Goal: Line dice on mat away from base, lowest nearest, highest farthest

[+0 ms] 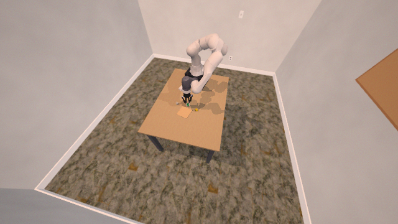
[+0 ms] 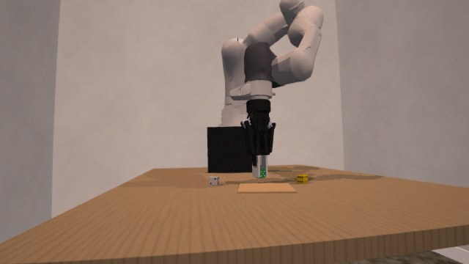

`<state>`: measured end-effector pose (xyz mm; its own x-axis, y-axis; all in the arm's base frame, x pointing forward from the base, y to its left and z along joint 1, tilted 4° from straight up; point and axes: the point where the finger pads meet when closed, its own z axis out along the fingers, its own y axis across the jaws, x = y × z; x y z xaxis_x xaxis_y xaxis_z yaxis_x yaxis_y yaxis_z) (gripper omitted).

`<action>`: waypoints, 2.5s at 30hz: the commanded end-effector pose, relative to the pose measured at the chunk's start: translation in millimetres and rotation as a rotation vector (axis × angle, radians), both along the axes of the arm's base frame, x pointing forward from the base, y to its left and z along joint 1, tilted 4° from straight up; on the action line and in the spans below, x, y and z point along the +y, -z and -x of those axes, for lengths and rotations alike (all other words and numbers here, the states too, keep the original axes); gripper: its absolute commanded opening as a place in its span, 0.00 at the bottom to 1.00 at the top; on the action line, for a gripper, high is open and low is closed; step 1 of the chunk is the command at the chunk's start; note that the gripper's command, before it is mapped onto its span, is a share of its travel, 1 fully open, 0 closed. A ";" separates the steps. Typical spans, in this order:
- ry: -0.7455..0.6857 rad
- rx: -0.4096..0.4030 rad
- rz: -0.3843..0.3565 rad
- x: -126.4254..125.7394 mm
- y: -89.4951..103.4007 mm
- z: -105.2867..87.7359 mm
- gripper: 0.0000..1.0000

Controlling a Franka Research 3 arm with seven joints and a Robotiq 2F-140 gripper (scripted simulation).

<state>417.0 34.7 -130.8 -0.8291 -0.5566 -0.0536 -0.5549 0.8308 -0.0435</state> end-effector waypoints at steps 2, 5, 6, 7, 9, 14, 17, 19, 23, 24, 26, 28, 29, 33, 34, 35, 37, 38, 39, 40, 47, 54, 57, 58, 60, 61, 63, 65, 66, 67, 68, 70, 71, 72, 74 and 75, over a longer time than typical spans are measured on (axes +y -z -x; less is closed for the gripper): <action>0.005 0.003 0.002 0.2 -14.9 1.2 0.13; 0.005 0.003 0.002 0.4 -39.1 2.8 0.13; 0.005 0.003 0.002 0.5 -46.7 3.2 0.13; 0.005 0.003 0.002 0.5 -53.8 3.7 0.13; 0.005 0.003 0.002 0.6 -65.7 4.5 0.13; 0.005 0.003 0.002 0.8 -81.1 5.5 0.13; 0.005 0.003 0.002 0.8 -82.3 5.6 0.13; 0.005 0.003 0.002 0.8 -82.3 5.6 0.13; 0.005 0.003 0.002 0.8 -82.3 5.6 0.13; 0.005 0.003 0.002 0.8 -82.3 5.6 0.13; 0.011 0.003 0.001 0.7 -82.4 4.9 0.13; 0.115 0.001 -0.007 -0.2 -83.9 -6.0 0.13; 0.177 0.000 -0.012 -1.0 -84.8 -12.5 0.13; 0.250 0.000 -0.017 -2.0 -85.9 -20.0 0.13; 0.267 0.000 -0.018 -2.3 -86.2 -21.8 0.13; 0.267 0.000 -0.018 -2.3 -86.2 -21.8 0.13; 0.313 -0.001 -0.021 -3.0 -86.8 -26.3 0.13; 0.319 -0.001 -0.021 -3.1 -86.9 -27.0 0.13; 0.343 -0.001 -0.023 -3.6 -87.3 -29.4 0.13; 0.359 -0.001 -0.024 -3.9 -87.5 -31.0 0.13; 0.471 -0.001 -0.030 -6.2 -89.1 -41.8 0.13; 0.525 0.000 -0.033 -7.5 -89.9 -46.8 0.13; 0.525 0.000 -0.033 -7.5 -89.9 -46.8 0.13; 0.525 0.000 -0.033 -7.5 -89.9 -46.8 0.13; 0.525 0.000 -0.033 -7.5 -89.9 -46.8 0.13; 0.525 0.000 -0.033 -7.5 -89.9 -46.8 0.13; 0.525 0.000 -0.033 -7.5 -89.9 -46.8 0.13; 0.525 0.000 -0.033 -7.5 -89.5 -46.9 0.13; 0.525 0.000 -0.033 -7.5 -89.0 -46.9 0.13; 0.525 -0.001 -0.033 -7.5 -88.2 -47.0 0.13; 0.525 -0.001 -0.033 -7.5 -87.1 -47.1 0.13; 0.525 -0.001 -0.033 -7.5 -87.1 -47.1 0.13; 0.525 -0.001 -0.033 -7.5 -85.7 -47.2 0.13; 0.525 -0.001 -0.033 -7.5 -83.9 -47.3 0.13; 0.525 -0.001 -0.033 -7.4 -79.2 -47.7 0.13; 0.525 -0.001 -0.033 -7.4 -76.3 -47.9 0.13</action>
